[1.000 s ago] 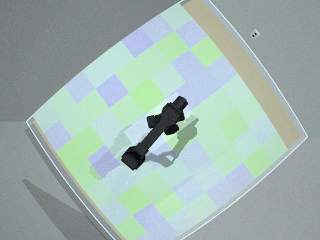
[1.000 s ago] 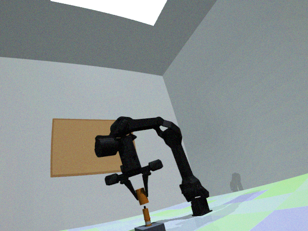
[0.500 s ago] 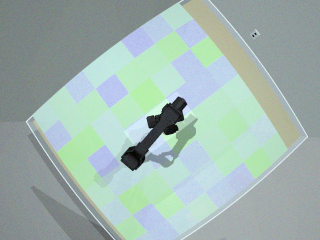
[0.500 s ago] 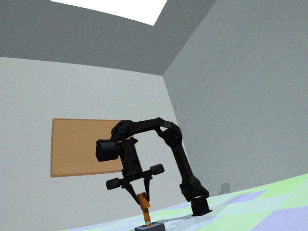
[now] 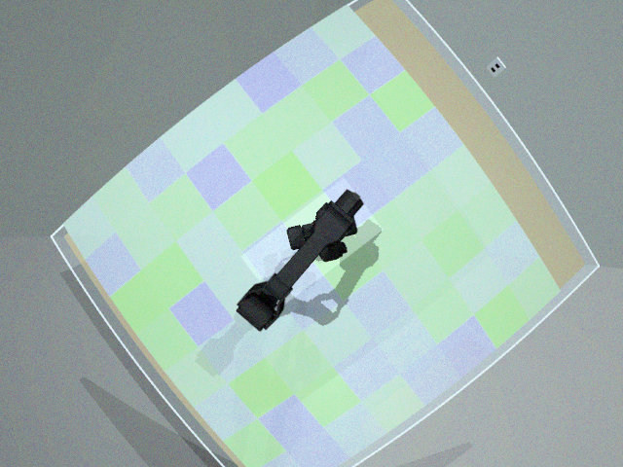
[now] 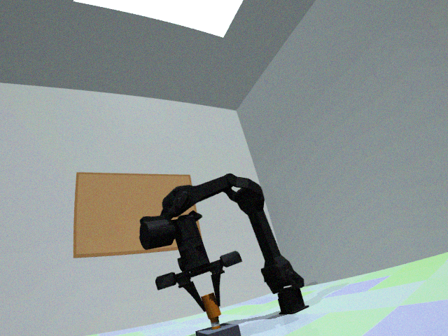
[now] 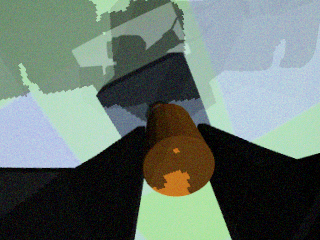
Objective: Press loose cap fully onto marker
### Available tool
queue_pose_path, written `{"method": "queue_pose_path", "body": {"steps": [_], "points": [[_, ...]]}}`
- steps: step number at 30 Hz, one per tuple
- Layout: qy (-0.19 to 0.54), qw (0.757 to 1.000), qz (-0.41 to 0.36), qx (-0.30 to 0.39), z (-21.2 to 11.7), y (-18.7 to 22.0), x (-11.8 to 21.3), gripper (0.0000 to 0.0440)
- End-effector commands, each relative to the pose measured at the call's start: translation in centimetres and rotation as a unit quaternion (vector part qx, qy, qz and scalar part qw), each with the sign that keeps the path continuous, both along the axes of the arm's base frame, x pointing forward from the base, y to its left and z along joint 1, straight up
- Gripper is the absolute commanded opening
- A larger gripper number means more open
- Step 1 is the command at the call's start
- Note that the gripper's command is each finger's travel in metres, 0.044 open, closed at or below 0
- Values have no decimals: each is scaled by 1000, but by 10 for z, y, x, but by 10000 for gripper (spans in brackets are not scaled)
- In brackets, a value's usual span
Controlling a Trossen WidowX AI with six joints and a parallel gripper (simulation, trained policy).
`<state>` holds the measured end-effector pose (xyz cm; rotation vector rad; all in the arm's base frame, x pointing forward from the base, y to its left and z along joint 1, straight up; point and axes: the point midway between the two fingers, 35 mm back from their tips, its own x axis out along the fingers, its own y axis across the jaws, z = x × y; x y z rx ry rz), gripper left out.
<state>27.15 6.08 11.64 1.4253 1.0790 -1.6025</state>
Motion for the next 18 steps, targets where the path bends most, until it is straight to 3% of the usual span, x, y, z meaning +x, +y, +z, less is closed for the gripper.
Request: {"method": "queue_pose_path", "body": {"steps": [1,5,7,9,18], "points": [[13,1000,8,7,-12,2,-3,2],[12,1000,13,7,-17,3,-3,5],[15,1000,15,4,-21,1,-4,57],[28,999,15,6,-23,1,-11,67],[18,999,26,2,-28,-2,-7,82]]}}
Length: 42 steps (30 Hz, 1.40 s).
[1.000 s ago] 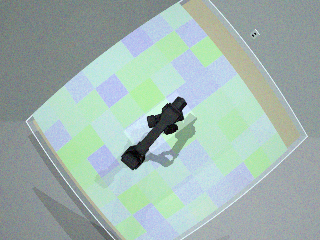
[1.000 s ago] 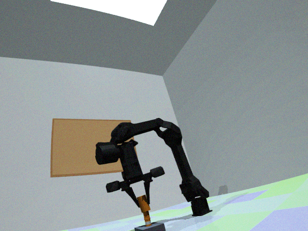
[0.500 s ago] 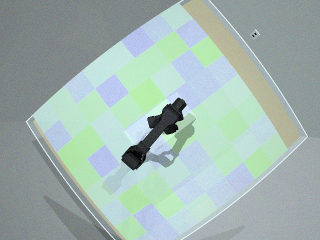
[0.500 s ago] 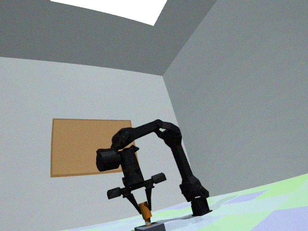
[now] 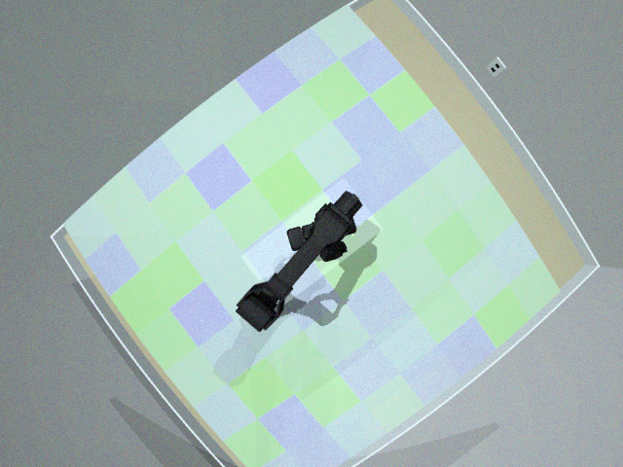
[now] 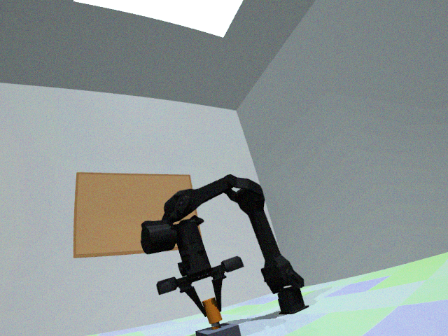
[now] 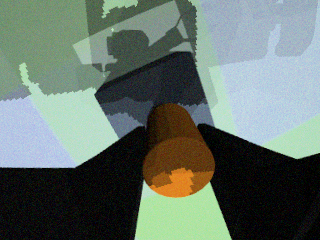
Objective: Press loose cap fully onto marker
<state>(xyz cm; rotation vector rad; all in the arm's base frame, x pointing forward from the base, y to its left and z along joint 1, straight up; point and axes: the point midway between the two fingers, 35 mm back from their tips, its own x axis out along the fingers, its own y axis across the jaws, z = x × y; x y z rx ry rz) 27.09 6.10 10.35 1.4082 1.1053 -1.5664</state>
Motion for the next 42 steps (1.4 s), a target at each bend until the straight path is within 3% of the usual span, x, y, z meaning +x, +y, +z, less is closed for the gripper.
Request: {"method": "queue_pose_path", "body": {"steps": [1,42], "points": [[20,1000,9,-4,-15,-2,-6,84],[-35,998,50,-26,-17,-11,11,160]]}}
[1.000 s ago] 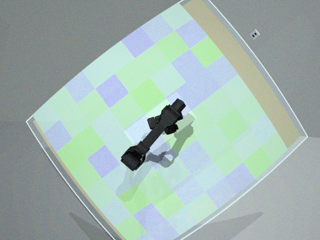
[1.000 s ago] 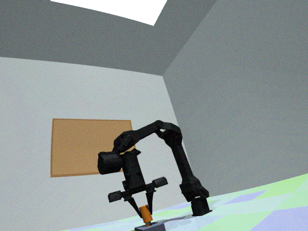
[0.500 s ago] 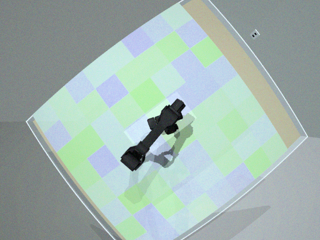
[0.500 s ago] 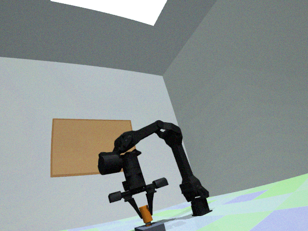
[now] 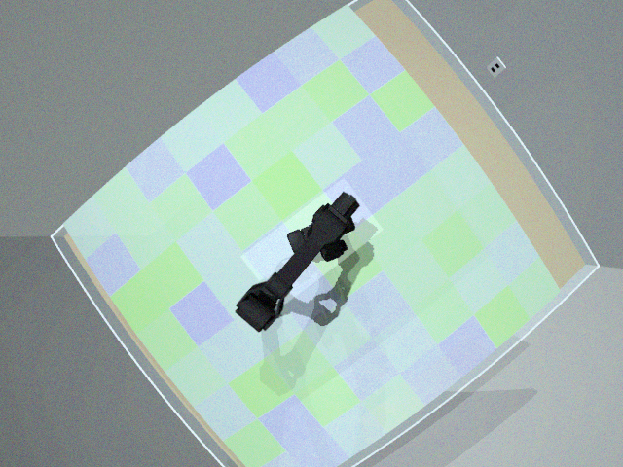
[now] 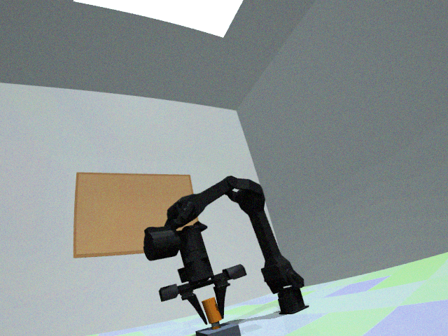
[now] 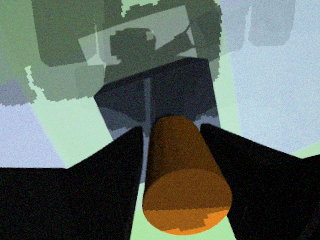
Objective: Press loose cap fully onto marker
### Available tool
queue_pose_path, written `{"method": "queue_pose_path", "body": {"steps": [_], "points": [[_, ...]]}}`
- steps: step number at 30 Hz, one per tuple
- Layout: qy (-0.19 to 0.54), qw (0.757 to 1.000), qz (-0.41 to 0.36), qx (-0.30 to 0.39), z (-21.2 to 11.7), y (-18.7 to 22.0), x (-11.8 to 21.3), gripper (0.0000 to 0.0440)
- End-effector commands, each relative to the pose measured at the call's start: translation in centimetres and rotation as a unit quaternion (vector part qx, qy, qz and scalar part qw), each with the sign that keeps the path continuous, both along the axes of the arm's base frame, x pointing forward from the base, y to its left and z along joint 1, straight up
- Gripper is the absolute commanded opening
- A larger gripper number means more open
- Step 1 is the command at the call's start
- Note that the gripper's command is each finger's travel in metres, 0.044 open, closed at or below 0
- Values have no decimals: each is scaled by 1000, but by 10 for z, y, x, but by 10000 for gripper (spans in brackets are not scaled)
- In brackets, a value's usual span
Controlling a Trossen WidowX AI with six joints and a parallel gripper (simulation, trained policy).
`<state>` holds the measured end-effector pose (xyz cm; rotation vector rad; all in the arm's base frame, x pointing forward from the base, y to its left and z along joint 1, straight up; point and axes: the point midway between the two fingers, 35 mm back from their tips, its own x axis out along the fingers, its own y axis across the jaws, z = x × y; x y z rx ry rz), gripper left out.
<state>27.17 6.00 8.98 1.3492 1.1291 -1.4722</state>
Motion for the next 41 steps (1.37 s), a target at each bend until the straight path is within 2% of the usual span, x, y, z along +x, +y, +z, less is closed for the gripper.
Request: {"method": "queue_pose_path", "body": {"steps": [1,6,9,18,41], "points": [[-23,1000,3,-21,-2,-10,11,163],[-41,999,13,-24,2,-11,15,178],[-35,999,13,-22,1,-11,11,219],[-49,999,16,-14,6,-9,8,440],[-82,997,6,2,64,-9,-3,440]]}}
